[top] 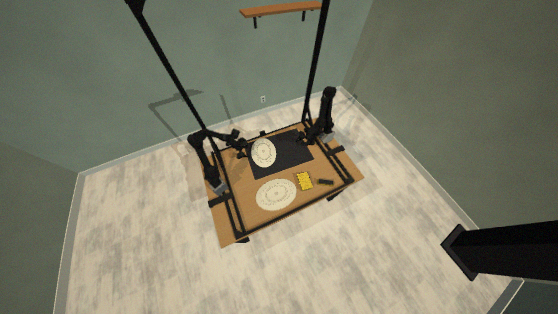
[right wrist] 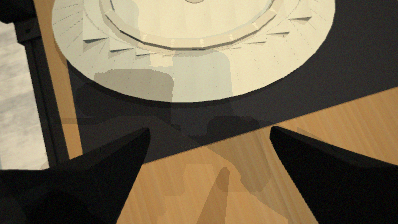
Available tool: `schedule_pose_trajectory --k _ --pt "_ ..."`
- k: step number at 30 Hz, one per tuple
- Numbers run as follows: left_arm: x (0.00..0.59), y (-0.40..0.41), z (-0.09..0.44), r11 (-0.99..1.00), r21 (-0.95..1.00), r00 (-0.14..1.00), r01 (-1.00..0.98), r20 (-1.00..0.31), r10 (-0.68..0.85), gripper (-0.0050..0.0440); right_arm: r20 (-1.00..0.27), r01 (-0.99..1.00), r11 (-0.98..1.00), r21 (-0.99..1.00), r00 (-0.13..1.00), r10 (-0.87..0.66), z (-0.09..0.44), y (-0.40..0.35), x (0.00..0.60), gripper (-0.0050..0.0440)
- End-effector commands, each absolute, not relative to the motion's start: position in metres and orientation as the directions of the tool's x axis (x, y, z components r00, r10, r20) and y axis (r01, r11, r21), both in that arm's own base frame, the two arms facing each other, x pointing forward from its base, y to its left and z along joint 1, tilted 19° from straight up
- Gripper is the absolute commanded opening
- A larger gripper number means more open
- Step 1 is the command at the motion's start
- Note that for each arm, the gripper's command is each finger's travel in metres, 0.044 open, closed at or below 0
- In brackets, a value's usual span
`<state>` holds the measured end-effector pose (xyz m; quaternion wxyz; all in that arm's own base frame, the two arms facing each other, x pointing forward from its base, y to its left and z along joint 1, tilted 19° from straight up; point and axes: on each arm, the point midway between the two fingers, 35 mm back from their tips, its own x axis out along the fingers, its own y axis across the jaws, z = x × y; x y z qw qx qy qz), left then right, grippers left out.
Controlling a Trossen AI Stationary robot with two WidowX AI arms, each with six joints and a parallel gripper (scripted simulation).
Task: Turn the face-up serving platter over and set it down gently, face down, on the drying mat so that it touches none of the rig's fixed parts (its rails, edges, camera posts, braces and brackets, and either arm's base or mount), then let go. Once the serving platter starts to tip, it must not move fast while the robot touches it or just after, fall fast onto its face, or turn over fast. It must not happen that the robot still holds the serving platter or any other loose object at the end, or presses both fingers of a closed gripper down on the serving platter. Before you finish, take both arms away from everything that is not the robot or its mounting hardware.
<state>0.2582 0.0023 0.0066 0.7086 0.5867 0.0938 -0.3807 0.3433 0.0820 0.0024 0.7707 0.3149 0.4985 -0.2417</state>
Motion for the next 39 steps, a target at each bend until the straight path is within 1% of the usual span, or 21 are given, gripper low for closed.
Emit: schedule_pose_trajectory --k 1,13,14,19,25,27,29,34,39 --pt "0.258 0.002 0.007 0.022 0.76 0.692 0.65 -0.58 -0.43 0.044 -0.919 0.682 0.687 0.251 0.391 -0.052 0.011 0.081 0.345 0.044" --pt "0.258 0.002 0.007 0.022 0.76 0.692 0.65 -0.58 -0.43 0.044 -0.919 0.682 0.687 0.252 0.391 -0.052 0.026 0.076 0.343 0.044" --pt "0.259 0.002 0.007 0.031 0.755 0.691 0.655 -0.582 -0.428 0.044 -0.92 0.682 0.689 0.245 0.388 -0.057 0.021 0.075 0.342 0.044" --pt "0.269 -0.013 0.013 0.241 0.63 0.668 0.738 -0.631 -0.396 0.044 -0.893 0.565 0.789 0.241 0.447 -0.047 0.036 0.04 0.34 0.044" --pt "0.276 -0.027 0.021 0.45 0.494 0.657 0.744 -0.66 -0.363 0.044 -0.865 0.459 0.862 0.214 0.5 -0.051 0.048 0.011 0.335 0.044" --pt "0.276 -0.027 0.021 0.45 0.494 0.657 0.744 -0.66 -0.363 0.044 -0.865 0.459 0.862 0.214 0.5 -0.051 0.048 0.011 0.335 0.044" --pt "0.278 -0.034 0.026 0.554 0.417 0.656 0.72 -0.67 -0.348 0.044 -0.85 0.409 0.892 0.193 0.524 -0.056 0.054 -0.002 0.332 0.044" --pt "0.282 -0.048 0.036 0.701 0.298 0.658 0.648 -0.683 -0.318 0.044 -0.818 0.313 0.94 0.135 0.571 -0.073 0.063 -0.026 0.324 0.044" --pt "0.284 -0.062 0.048 0.827 0.17 0.666 0.536 -0.687 -0.291 0.044 -0.783 0.228 0.972 0.058 0.614 -0.097 0.071 -0.047 0.315 0.044"
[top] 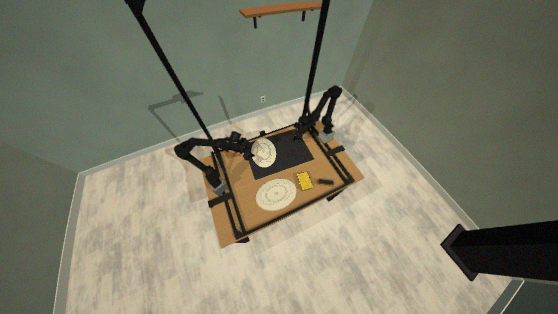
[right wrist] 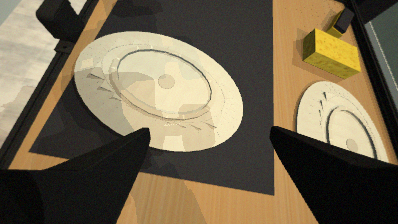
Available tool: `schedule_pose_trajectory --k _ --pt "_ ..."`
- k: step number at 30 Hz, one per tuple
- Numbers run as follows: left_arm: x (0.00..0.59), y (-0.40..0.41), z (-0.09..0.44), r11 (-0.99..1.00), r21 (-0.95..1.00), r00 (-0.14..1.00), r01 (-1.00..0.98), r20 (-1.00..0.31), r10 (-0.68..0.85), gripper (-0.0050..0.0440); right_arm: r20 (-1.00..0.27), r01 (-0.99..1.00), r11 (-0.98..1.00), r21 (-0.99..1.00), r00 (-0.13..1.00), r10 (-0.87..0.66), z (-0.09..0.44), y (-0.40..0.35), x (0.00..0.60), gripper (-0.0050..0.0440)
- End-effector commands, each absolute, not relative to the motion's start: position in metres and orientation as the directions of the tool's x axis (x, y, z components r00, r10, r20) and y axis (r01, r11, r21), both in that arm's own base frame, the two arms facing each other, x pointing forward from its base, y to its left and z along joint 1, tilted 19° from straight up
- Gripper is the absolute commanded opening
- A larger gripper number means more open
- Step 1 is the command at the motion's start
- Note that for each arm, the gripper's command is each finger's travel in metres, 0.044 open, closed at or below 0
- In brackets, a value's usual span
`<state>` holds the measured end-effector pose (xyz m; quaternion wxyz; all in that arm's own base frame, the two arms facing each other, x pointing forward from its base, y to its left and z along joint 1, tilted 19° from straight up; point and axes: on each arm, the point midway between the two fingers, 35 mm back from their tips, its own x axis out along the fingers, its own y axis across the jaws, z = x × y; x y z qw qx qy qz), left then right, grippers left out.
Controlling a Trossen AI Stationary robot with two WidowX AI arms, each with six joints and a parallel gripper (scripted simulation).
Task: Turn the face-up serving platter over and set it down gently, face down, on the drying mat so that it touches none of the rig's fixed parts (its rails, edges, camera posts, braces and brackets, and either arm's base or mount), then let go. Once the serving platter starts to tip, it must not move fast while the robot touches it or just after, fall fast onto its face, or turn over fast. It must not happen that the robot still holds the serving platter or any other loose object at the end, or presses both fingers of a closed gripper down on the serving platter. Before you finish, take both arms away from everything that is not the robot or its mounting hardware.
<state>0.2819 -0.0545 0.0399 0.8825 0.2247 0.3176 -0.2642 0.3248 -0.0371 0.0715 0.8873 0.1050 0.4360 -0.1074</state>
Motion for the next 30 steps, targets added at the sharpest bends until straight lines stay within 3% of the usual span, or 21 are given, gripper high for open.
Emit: schedule_pose_trajectory --k 1,5,18,30 --pt "0.284 -0.065 0.05 0.848 0.144 0.669 0.51 -0.686 -0.285 0.044 -0.776 0.211 0.977 0.04 0.622 -0.103 0.073 -0.051 0.313 0.044" --pt "0.284 -0.07 0.055 0.886 0.091 0.674 0.455 -0.685 -0.275 0.044 -0.761 0.179 0.984 0.002 0.638 -0.115 0.076 -0.059 0.309 0.044" --pt "0.276 -0.106 0.093 0.95 -0.311 0.726 0.012 -0.65 -0.222 0.044 -0.652 0.007 0.95 -0.312 0.726 -0.219 0.094 -0.106 0.276 0.044" --pt "0.275 -0.107 0.094 0.948 -0.318 0.728 0.005 -0.649 -0.221 0.044 -0.649 0.005 0.948 -0.318 0.728 -0.221 0.094 -0.107 0.275 0.044"
